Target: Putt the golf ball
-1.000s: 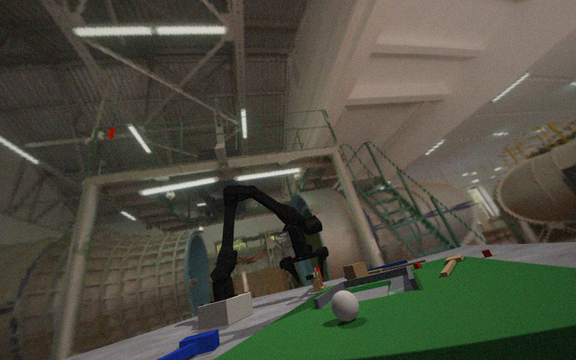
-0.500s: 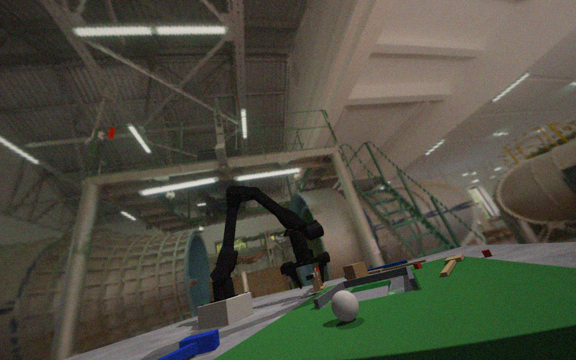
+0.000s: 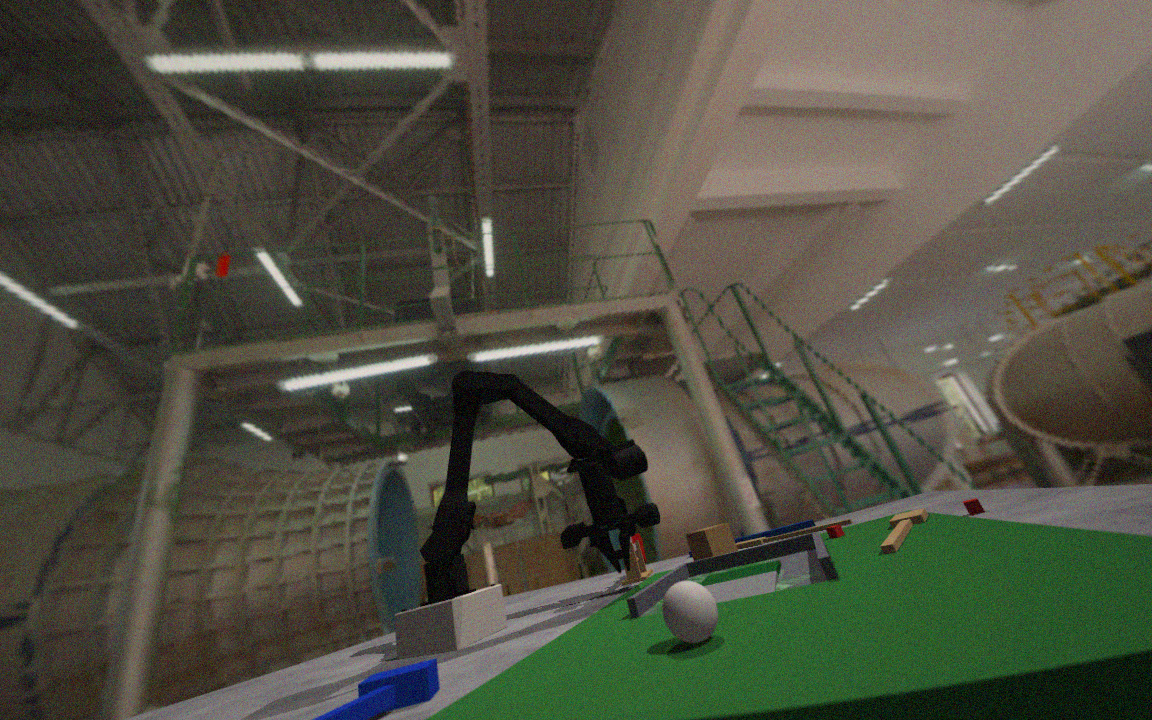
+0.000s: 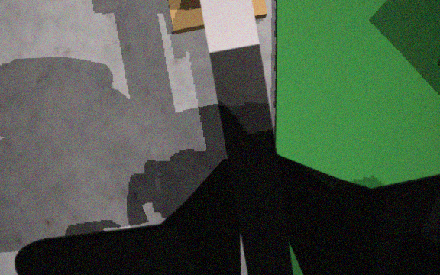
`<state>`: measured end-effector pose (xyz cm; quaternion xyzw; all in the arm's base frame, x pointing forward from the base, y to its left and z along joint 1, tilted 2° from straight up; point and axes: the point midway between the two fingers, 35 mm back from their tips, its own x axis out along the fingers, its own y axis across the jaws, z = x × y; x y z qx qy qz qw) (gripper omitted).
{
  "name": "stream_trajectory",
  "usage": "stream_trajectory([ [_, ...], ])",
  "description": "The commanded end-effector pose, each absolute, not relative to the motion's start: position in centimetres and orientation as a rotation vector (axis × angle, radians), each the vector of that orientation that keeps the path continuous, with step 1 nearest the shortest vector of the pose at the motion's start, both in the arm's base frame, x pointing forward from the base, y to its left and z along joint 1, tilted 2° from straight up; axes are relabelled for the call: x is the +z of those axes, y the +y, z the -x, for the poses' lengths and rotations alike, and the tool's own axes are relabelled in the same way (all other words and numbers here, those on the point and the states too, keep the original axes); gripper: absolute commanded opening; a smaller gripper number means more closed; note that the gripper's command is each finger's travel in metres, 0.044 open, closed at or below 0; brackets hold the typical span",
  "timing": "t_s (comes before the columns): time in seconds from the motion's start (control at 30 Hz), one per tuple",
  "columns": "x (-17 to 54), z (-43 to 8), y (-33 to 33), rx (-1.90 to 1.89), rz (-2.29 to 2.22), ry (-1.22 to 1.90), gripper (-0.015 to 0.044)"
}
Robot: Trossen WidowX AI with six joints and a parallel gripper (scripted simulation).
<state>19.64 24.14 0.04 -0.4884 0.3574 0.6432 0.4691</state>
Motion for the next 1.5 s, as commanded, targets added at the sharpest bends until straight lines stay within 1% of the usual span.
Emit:
stream_trajectory([
  [0.0, 0.1, -19.6, 24.1, 1.577, 1.197, 0.876, 0.0000],
  [0.2, 1.1, -19.8, 24.3, 1.577, 1.197, 0.876, 0.0000],
  [0.63, 9.6, -19.8, 24.1, 1.577, 1.197, 0.876, 0.0000],
  [0.77, 10.1, -19.8, 24.0, 1.577, 1.197, 0.876, 0.0000],
  [0.8, 9.1, -20.0, 24.0, 1.563, 1.200, 0.886, 0.0000],
  [1.47, 9.6, -27.6, 15.4, 1.223, 1.025, 1.062, 0.0000],
])
